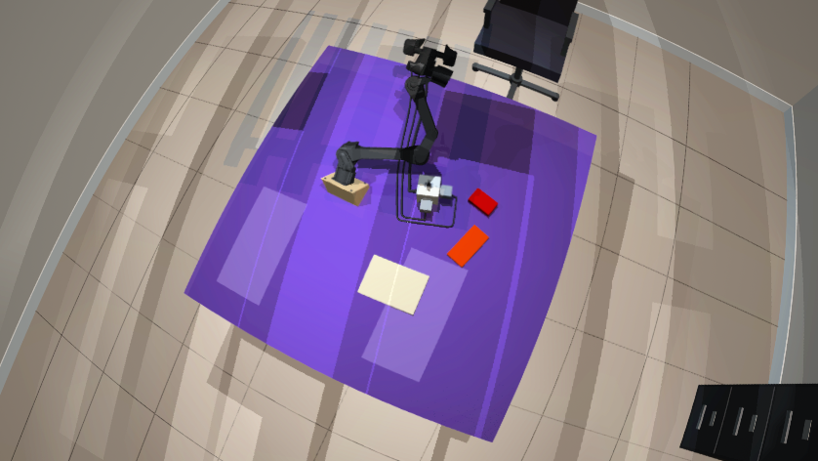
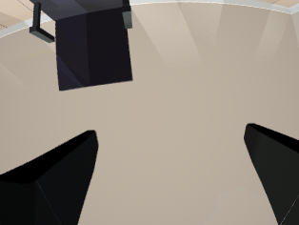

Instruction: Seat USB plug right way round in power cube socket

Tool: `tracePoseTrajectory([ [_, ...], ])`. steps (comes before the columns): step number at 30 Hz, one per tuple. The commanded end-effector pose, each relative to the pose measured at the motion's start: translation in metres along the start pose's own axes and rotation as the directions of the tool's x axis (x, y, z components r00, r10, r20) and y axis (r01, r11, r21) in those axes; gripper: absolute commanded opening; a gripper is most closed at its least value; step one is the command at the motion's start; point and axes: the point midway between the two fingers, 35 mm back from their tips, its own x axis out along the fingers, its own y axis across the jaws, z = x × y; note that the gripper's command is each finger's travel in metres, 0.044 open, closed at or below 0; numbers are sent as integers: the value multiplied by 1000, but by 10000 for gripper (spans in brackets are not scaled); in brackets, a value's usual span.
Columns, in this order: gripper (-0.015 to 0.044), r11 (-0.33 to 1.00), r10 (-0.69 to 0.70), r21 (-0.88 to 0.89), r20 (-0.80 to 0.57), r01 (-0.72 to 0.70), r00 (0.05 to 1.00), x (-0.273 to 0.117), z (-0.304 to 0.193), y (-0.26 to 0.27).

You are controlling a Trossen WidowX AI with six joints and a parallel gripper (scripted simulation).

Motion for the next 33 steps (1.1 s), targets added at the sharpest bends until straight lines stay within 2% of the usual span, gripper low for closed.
tracePoseTrajectory([
  [1,426,1000,-9,-10,-8,9,1000,1,-2,-3],
  [4,440,980,-161,-133,-122,145,979,10,-25,-55],
  [8,440,915,-368,-267,-252,301,895,3,-53,-125],
  [10,440,868,-468,-337,-318,363,824,-9,-69,-160],
  [14,440,755,-650,-476,-452,452,610,-55,-102,-226],
  [19,440,621,-778,-635,-574,461,256,-140,-136,-281],
  [22,440,568,-778,-698,-629,435,7,-202,-153,-291],
  [25,440,541,-720,-742,-652,397,-237,-264,-165,-287],
  [29,440,533,-589,-785,-612,316,-528,-348,-166,-266],
  [33,440,561,-403,-793,-514,239,-757,-423,-155,-227],
])
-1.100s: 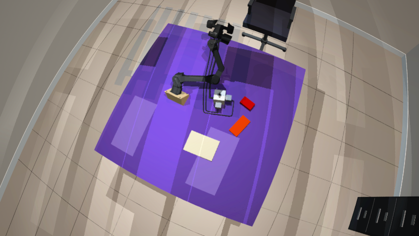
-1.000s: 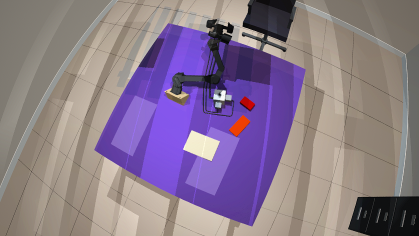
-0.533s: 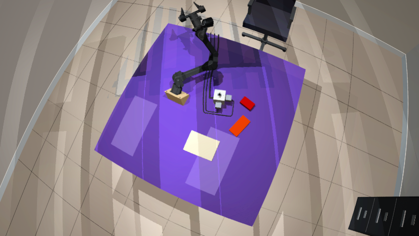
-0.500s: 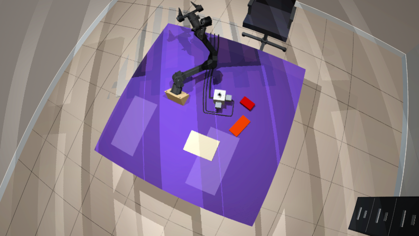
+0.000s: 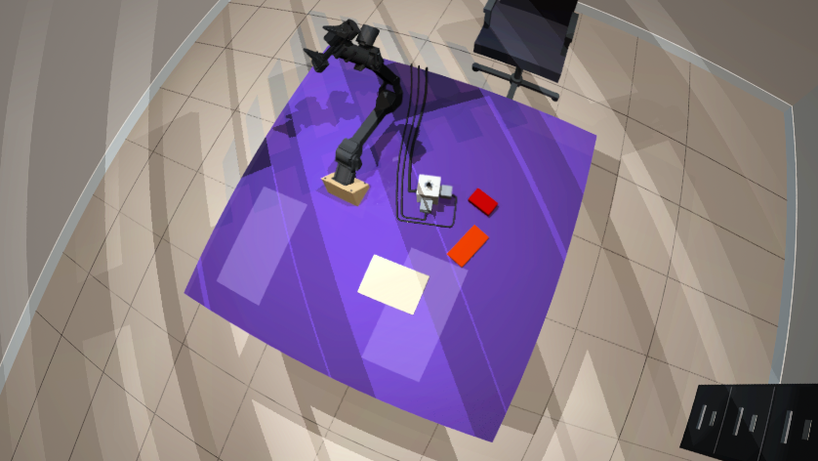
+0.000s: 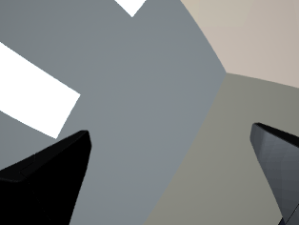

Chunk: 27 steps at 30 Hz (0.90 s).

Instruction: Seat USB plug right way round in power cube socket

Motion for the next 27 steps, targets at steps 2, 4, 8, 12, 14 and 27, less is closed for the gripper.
tracePoseTrajectory([
  [2,440,995,-53,-100,-363,18,930,9,-100,-10],
  [4,440,991,-79,-131,-505,15,859,1,-142,-15],
  [8,440,981,-141,-193,-741,-8,657,-31,-221,-26],
  [12,440,965,-219,-259,-888,-45,403,-82,-287,-39],
  [14,440,949,-259,-298,-922,-99,289,-107,-312,-45],
  [27,440,795,-603,-437,-497,-421,-624,-361,-368,-115],
])
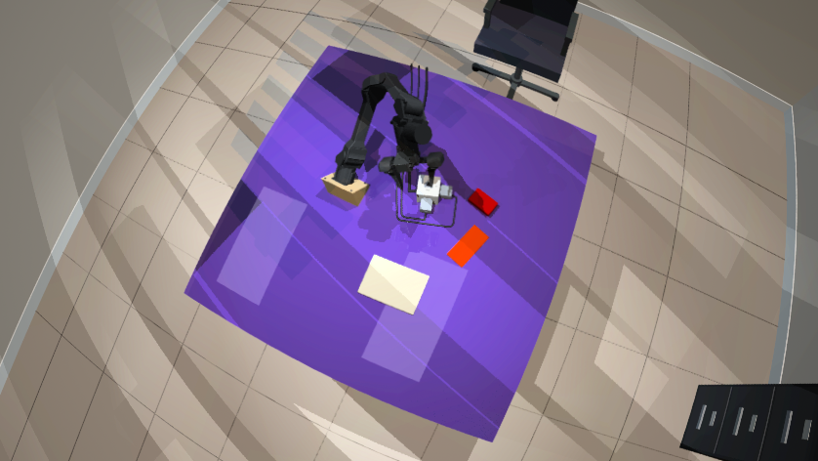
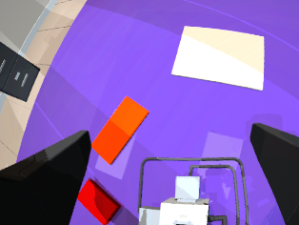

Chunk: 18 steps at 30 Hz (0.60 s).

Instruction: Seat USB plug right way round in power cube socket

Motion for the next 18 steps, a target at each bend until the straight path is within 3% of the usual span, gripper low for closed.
tracePoseTrajectory([
  [1,440,994,-108,-68,-317,91,942,34,-70,5],
  [4,440,976,-217,-116,-546,184,809,51,-131,2],
  [6,440,964,-263,-137,-629,229,732,54,-157,0],
  [18,440,962,-269,-139,-639,235,721,58,-160,-2],
])
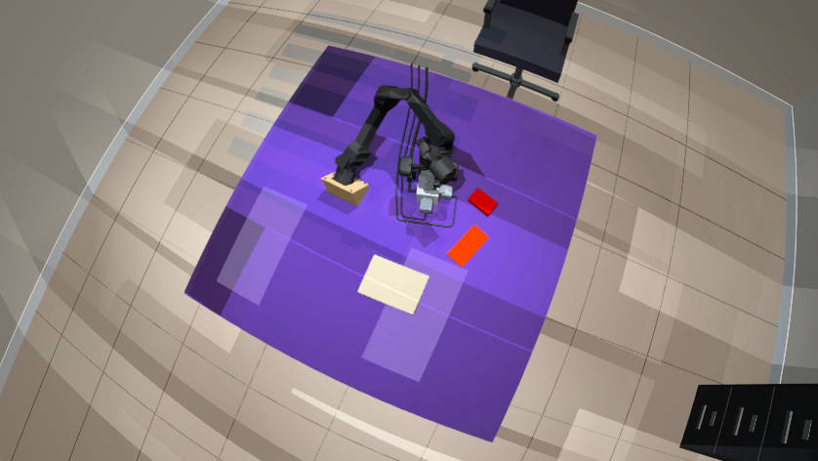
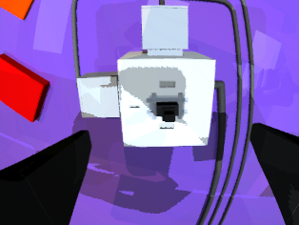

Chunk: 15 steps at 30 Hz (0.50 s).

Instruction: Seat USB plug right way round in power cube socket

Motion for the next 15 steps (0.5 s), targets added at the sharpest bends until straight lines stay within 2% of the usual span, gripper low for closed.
tracePoseTrajectory([
  [1,440,1000,1,-3,-8,-1,1000,3,-1,0],
  [15,440,1000,1,-4,-8,-1,1000,17,-1,0],
])
